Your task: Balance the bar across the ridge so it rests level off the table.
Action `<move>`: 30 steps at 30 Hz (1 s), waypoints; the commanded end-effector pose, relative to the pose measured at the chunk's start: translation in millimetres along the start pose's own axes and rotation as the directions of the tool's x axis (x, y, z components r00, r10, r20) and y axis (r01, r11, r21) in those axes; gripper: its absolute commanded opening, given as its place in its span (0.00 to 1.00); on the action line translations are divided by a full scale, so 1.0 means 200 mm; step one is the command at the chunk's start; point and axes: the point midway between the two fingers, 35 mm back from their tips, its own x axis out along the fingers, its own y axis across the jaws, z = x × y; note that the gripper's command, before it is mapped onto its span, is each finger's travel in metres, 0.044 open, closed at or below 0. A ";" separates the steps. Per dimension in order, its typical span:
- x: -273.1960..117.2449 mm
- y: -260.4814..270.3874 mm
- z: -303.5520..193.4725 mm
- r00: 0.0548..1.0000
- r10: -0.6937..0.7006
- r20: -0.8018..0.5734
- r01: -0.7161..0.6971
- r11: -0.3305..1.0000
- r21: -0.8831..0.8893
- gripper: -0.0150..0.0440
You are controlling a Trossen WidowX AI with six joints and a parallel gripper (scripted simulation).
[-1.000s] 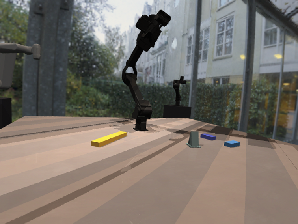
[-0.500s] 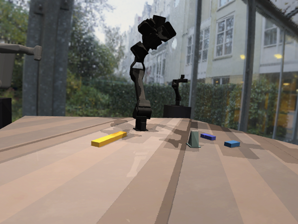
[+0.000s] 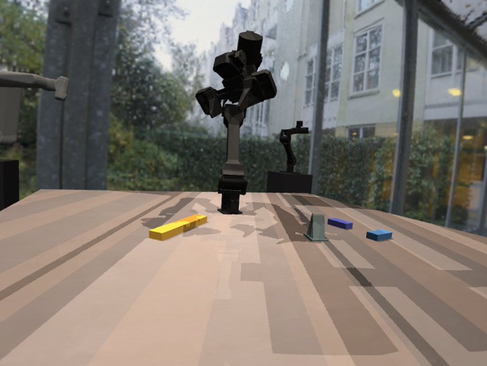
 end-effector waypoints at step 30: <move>0.46 -0.66 -0.55 0.716 -0.246 -0.653 0.097 0.962 -0.256 0.79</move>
